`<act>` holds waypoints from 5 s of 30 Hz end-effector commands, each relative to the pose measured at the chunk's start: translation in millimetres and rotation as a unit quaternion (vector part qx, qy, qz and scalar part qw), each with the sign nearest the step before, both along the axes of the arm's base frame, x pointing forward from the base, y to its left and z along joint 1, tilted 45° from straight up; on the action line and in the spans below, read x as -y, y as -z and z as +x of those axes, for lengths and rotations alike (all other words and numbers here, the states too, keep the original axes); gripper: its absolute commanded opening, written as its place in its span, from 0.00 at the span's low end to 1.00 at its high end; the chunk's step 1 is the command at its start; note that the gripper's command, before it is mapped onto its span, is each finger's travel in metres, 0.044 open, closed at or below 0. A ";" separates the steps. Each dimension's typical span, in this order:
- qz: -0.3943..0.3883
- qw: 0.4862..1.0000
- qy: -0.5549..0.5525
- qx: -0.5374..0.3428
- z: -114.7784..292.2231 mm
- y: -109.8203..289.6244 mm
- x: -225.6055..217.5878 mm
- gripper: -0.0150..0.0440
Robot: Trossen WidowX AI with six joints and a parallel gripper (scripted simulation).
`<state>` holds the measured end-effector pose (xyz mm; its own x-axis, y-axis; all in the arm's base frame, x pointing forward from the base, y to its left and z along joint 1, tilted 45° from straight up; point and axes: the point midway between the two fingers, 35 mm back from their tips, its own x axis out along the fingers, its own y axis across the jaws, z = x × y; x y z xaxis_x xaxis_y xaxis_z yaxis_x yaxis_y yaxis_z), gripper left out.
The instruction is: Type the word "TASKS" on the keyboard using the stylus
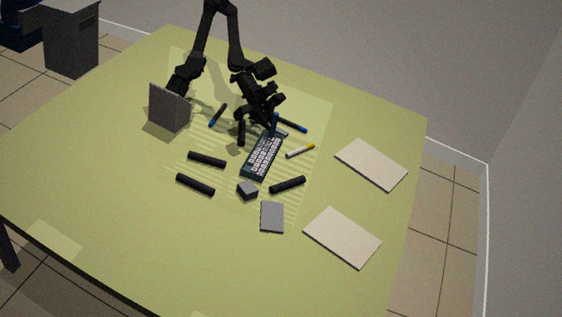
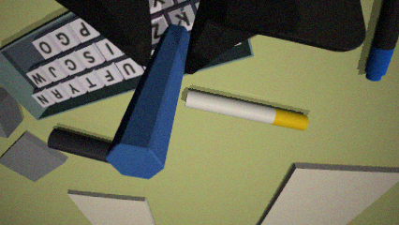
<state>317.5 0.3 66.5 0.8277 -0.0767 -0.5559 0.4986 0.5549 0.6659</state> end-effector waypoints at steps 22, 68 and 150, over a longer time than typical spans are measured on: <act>0.001 1.000 0.005 -0.001 -7.8 -23.5 25.6 0.37; -0.001 1.000 0.001 -0.002 -5.7 45.8 71.8 0.39; -0.001 1.000 0.005 -0.002 -9.1 32.9 83.8 0.39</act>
